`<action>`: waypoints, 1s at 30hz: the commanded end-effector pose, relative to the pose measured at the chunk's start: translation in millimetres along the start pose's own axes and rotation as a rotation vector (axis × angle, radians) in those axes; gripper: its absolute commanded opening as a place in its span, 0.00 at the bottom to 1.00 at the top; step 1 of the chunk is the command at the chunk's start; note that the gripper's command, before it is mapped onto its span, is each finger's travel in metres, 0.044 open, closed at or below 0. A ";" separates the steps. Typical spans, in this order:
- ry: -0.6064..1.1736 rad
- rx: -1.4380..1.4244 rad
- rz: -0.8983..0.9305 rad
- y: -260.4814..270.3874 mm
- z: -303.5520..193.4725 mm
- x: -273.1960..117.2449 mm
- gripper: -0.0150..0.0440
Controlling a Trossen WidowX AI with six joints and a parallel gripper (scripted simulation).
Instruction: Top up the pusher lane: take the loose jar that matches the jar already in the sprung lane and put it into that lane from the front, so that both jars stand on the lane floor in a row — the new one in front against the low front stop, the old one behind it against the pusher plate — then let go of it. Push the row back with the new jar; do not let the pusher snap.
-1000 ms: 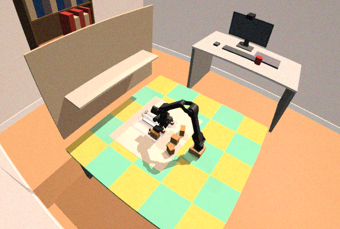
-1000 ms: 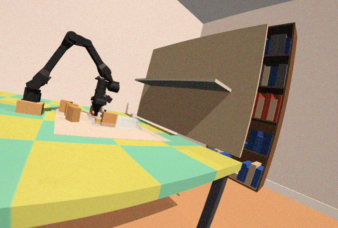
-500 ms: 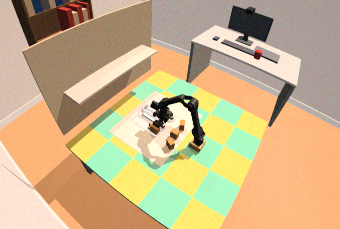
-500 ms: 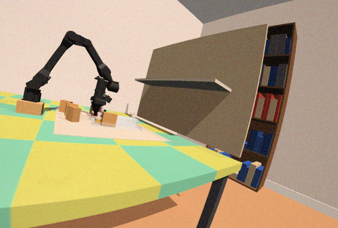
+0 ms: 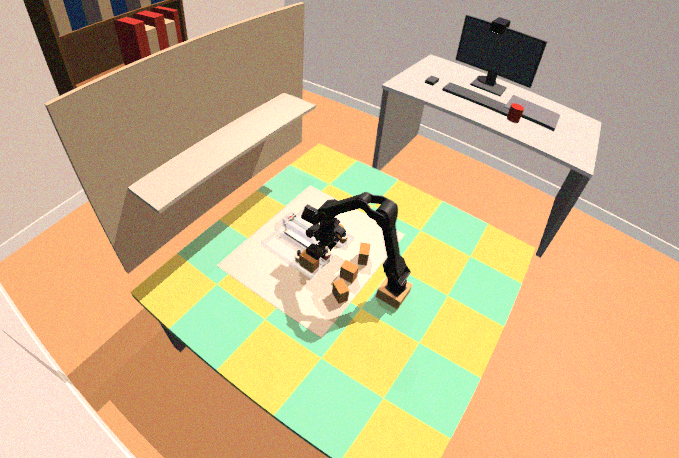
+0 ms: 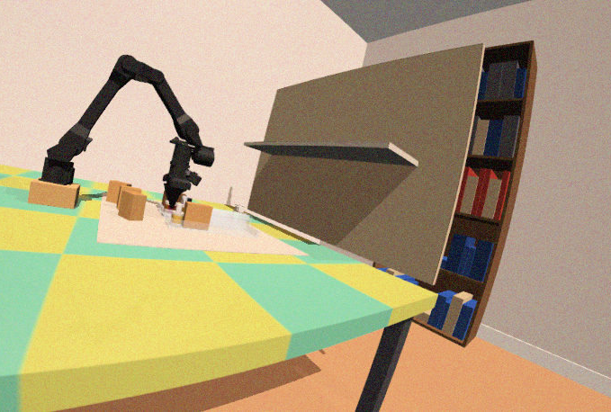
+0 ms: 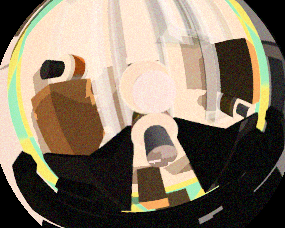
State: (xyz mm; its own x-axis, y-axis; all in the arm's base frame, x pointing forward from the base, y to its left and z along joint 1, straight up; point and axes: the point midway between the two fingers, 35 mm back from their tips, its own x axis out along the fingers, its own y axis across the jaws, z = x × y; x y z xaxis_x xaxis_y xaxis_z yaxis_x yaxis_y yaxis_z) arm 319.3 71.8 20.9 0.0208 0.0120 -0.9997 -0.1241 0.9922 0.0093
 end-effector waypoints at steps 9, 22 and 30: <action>-0.004 -0.001 0.001 0.0 -0.3 -0.1 0.34; -0.004 -0.001 0.001 0.0 -0.3 -3.0 0.74; -0.005 -0.001 0.001 0.0 -0.5 -20.0 0.74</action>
State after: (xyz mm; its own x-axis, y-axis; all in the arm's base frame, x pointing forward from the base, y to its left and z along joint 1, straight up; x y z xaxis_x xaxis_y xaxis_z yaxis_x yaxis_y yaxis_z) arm 317.5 71.4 33.7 0.0147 0.0106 -0.9998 -0.1238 0.9923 0.0087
